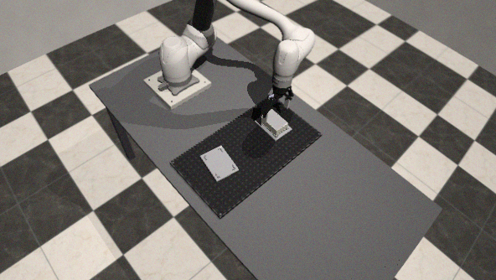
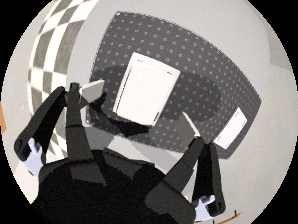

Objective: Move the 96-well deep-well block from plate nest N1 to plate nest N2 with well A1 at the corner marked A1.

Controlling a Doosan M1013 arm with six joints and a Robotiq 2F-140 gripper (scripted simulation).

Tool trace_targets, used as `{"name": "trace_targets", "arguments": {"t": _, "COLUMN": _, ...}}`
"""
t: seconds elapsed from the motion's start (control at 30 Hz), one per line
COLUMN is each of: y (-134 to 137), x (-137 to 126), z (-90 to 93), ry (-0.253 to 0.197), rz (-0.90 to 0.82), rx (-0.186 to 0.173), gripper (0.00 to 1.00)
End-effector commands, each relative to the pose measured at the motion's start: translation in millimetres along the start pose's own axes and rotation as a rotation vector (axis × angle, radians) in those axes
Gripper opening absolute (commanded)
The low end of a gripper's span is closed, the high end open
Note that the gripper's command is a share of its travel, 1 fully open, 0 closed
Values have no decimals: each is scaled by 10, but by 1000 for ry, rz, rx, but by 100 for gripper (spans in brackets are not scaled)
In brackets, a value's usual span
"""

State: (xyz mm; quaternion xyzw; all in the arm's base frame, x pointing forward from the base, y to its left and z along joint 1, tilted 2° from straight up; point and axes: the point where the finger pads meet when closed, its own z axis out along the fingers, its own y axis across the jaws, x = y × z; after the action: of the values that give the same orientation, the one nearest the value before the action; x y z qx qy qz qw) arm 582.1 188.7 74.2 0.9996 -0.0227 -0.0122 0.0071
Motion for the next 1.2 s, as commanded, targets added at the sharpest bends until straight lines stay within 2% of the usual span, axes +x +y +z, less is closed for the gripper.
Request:
{"name": "trace_targets", "arguments": {"t": 0.0, "y": 0, "x": 0, "z": -1, "ry": 0, "rz": 0, "rx": 0, "gripper": 100}}
{"name": "trace_targets", "arguments": {"t": 0.13, "y": 0, "x": 0, "z": -1, "ry": 0, "rz": 0, "rx": 0, "gripper": 100}}
{"name": "trace_targets", "arguments": {"t": 1.17, "y": 0, "x": 0, "z": 466, "ry": 0, "rz": 0, "rx": 0, "gripper": 100}}
